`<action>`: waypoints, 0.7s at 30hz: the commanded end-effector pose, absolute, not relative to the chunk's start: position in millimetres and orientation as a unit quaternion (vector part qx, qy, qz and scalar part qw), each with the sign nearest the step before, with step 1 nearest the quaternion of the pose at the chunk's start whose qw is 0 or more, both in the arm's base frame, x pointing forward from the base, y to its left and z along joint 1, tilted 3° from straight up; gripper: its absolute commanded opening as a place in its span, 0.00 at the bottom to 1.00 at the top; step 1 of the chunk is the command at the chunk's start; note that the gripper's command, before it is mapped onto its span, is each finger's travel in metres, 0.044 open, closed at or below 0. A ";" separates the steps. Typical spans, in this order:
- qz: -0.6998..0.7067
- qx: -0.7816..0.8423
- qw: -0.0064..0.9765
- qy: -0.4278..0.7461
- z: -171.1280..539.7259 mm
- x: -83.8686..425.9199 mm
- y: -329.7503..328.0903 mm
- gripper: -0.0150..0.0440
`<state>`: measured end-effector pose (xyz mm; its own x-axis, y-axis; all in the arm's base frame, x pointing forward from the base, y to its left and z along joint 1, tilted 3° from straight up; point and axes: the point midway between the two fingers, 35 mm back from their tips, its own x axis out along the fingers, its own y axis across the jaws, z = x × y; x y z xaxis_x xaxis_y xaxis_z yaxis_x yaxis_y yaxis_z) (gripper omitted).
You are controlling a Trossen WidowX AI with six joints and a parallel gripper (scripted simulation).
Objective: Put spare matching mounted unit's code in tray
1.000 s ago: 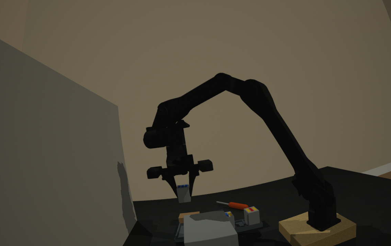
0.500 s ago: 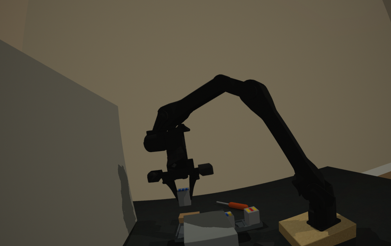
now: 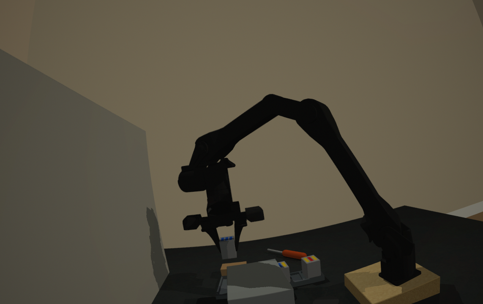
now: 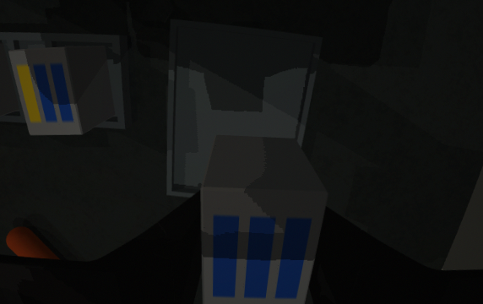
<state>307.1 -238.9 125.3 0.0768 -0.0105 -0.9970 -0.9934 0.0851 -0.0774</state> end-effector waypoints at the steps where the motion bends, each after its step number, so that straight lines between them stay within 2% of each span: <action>1: 0.456 -0.498 0.540 0.502 121.1 307.8 -238.3 0.25; 21: 0.456 -0.498 0.540 0.502 106.4 308.7 -238.2 0.25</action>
